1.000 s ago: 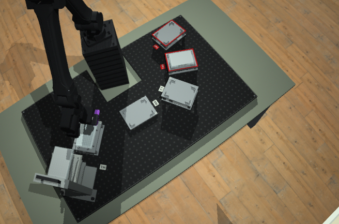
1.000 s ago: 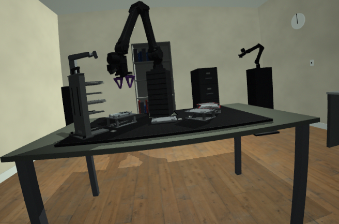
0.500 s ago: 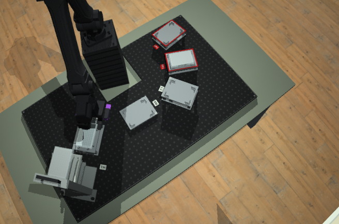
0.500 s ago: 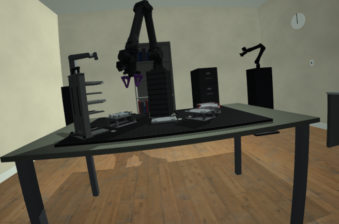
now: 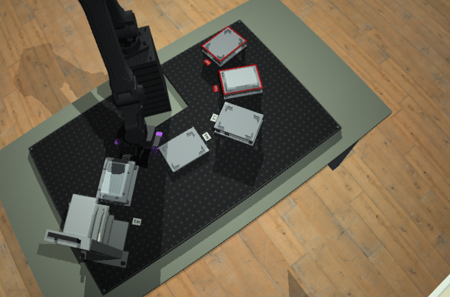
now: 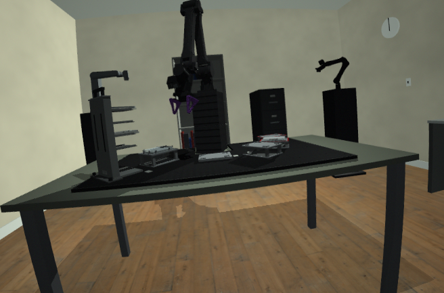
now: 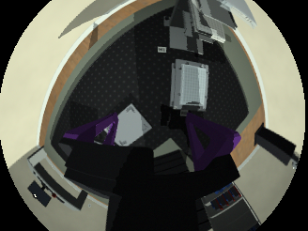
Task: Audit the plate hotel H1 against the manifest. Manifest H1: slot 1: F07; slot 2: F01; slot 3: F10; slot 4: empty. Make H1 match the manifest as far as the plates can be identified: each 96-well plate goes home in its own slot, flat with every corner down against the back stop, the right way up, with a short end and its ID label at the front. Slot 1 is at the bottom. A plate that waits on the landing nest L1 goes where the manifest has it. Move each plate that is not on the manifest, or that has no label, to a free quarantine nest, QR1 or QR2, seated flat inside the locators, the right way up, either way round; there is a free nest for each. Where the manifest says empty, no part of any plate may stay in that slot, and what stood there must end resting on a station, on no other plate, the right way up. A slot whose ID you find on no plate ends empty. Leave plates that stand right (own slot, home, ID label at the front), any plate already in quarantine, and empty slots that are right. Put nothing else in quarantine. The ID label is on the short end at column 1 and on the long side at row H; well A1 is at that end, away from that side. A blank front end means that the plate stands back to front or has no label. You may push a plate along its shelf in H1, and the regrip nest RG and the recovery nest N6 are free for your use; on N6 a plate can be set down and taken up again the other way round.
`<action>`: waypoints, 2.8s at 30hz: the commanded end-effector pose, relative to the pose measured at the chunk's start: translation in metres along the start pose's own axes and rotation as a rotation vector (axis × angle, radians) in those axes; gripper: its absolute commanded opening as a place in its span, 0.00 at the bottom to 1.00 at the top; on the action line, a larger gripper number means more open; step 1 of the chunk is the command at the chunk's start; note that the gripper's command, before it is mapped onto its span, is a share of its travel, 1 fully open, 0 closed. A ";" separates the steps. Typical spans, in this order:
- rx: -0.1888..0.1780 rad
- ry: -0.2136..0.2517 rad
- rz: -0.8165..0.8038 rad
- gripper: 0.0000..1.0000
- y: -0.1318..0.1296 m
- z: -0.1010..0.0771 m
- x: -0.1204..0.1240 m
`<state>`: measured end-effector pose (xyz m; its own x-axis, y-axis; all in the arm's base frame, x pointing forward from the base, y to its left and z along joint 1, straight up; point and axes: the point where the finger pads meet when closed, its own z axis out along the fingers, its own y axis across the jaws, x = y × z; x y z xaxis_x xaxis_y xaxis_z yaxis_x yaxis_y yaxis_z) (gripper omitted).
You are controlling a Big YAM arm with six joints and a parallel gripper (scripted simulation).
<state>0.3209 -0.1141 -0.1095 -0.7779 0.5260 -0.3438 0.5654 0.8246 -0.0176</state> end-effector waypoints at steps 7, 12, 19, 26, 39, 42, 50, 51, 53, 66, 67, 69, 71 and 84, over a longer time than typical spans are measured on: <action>-0.012 -0.142 0.042 1.00 0.018 -0.003 -0.002; -0.012 -0.226 0.043 1.00 0.017 -0.003 -0.001; -0.011 -0.309 0.044 1.00 0.017 -0.004 -0.001; -0.010 -0.424 0.045 1.00 0.019 -0.005 0.002; -0.013 -0.447 0.047 1.00 0.049 -0.018 0.019; -0.015 -0.448 0.048 1.00 0.058 -0.021 0.024; -0.015 -0.446 0.049 1.00 0.076 -0.028 0.043; -0.015 -0.446 0.049 1.00 0.076 -0.028 0.043; -0.016 -0.446 0.049 1.00 0.078 -0.028 0.046; -0.023 -0.448 0.053 1.00 0.109 -0.041 0.076; -0.023 -0.448 0.053 1.00 0.111 -0.042 0.078; -0.023 -0.448 0.053 1.00 0.111 -0.042 0.078; -0.024 -0.448 0.053 1.00 0.115 -0.044 0.083; -0.008 -0.439 0.046 1.00 0.114 -0.024 0.100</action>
<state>0.2960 0.0360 -0.1283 -0.5860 0.4074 -0.7004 0.5838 0.8117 -0.0163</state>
